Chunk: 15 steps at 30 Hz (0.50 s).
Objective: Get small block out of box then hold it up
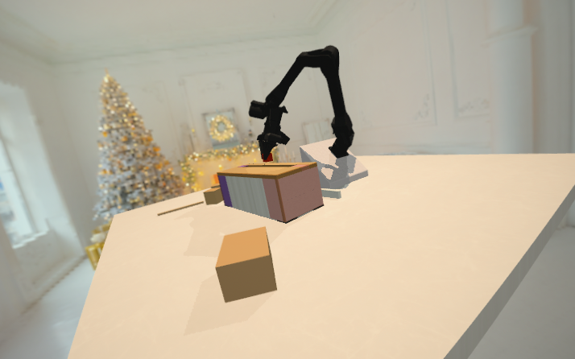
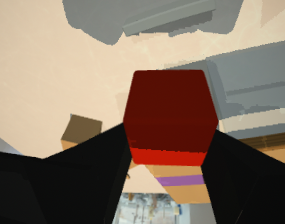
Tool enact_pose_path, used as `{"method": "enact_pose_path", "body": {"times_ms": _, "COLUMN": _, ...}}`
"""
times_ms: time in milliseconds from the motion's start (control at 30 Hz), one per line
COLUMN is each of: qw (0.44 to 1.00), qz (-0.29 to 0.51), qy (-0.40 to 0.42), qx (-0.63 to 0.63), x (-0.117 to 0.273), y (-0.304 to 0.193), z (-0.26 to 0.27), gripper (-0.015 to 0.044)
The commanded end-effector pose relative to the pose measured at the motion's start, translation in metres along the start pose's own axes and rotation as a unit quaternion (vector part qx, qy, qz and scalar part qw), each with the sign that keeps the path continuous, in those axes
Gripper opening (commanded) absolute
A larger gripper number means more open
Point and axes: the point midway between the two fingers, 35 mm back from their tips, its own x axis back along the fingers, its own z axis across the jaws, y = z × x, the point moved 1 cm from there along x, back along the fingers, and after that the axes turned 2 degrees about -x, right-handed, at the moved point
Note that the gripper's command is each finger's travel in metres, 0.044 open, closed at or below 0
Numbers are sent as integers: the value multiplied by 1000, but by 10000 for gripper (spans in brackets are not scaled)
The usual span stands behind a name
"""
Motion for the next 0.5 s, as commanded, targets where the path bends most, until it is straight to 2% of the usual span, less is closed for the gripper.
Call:
{"method": "enact_pose_path", "body": {"times_ms": 0, "qw": 999, "qz": 8, "qy": 18, "qx": -34, "x": 15, "y": 2, "z": -3, "gripper": 0}}
{"method": "enact_pose_path", "body": {"times_ms": 300, "qw": 991, "qz": 26, "qy": 55, "qx": -120, "x": 44, "y": 11, "z": -10, "gripper": 0}}
{"method": "enact_pose_path", "body": {"times_ms": 467, "qw": 990, "qz": 28, "qy": 58, "qx": -127, "x": 47, "y": 11, "z": -11, "gripper": 0}}
